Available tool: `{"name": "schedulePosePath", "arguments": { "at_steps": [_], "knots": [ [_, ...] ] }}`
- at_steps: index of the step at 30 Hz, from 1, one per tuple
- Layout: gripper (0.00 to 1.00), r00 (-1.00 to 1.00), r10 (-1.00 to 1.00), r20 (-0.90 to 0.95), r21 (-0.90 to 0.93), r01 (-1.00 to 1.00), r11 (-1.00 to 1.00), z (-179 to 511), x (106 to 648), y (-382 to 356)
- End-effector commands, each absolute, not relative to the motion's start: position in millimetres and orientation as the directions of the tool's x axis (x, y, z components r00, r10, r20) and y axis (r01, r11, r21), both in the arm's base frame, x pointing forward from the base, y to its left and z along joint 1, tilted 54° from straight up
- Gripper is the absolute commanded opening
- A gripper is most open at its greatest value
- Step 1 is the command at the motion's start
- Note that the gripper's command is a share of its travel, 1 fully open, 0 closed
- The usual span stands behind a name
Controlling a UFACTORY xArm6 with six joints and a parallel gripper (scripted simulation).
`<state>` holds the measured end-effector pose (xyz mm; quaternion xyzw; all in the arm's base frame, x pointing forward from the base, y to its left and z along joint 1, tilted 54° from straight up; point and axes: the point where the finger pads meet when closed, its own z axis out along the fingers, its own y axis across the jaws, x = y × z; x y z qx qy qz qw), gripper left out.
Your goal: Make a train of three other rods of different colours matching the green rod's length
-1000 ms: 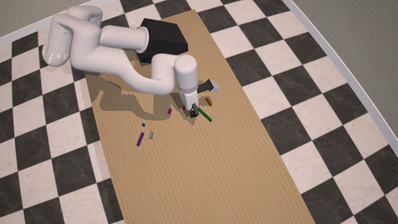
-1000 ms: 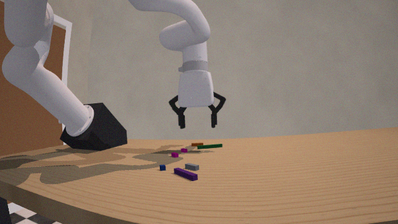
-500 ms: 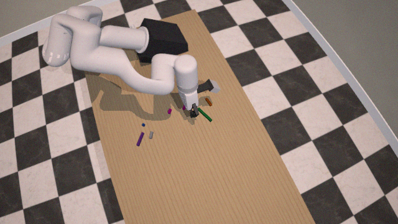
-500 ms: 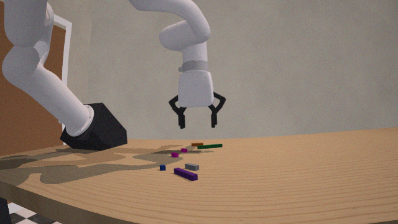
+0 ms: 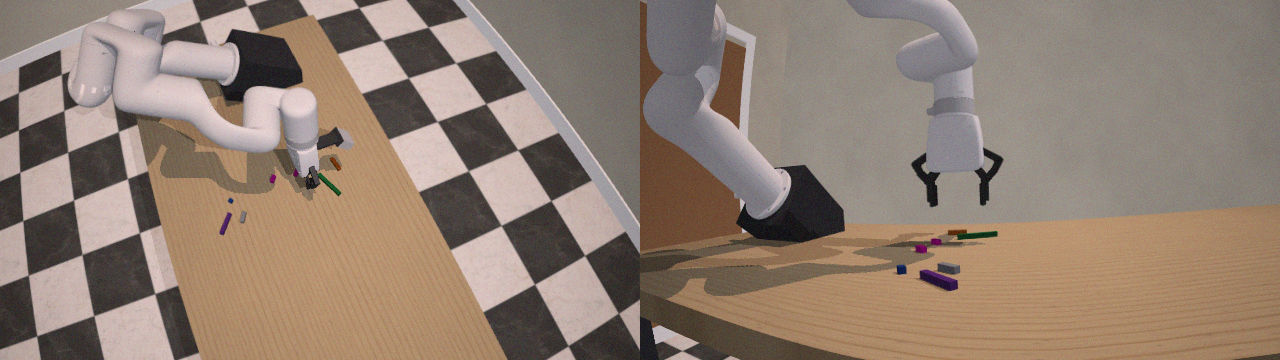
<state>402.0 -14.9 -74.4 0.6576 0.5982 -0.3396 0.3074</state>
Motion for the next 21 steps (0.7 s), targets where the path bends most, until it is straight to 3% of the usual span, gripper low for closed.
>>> {"name": "schedulePosePath", "arguments": {
  "at_steps": [1,21],
  "knots": [
    [1.00,0.055,0.579,-0.813,0.001,0.996,-0.094,-74,403,-14],
    [1.00,0.070,0.578,-0.813,0.013,0.995,-0.102,-108,406,10]
  ]
}}
